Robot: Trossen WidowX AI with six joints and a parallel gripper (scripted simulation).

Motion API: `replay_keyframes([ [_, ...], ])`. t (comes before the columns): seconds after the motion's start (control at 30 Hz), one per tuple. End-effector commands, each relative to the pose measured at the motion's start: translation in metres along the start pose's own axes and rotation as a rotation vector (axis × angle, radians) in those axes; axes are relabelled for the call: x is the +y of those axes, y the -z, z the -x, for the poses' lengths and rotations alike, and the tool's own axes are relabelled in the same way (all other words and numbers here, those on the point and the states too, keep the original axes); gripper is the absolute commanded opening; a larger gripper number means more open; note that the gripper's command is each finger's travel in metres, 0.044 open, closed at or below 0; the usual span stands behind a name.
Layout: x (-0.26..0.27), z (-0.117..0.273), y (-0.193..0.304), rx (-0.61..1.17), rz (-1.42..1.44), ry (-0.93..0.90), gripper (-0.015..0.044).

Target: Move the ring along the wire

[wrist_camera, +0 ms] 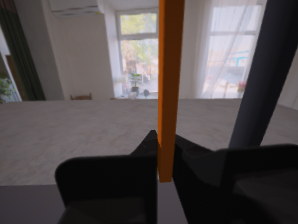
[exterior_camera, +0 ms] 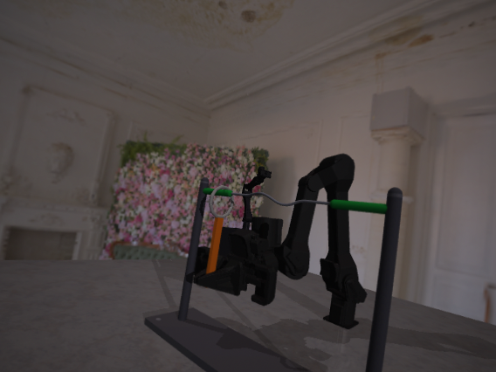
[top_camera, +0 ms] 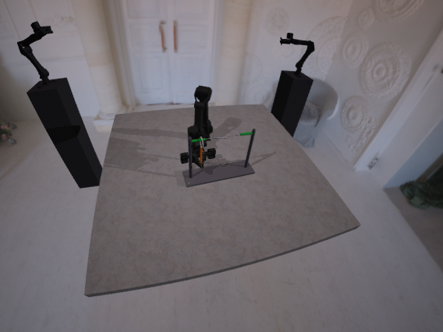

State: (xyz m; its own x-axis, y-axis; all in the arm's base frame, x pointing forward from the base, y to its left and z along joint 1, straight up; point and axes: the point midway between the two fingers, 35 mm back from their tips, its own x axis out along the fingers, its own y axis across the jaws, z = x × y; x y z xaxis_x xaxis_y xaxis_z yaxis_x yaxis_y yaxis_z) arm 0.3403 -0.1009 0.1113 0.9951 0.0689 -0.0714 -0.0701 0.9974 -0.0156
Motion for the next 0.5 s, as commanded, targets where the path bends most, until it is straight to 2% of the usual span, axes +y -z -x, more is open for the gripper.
replay_keyframes([
  [0.0, 0.000, 0.000, -0.006, -0.003, 0.000, 0.001, -0.0150],
  [0.47, 0.000, 0.001, -0.016, -0.003, -0.002, 0.001, -0.0150],
])
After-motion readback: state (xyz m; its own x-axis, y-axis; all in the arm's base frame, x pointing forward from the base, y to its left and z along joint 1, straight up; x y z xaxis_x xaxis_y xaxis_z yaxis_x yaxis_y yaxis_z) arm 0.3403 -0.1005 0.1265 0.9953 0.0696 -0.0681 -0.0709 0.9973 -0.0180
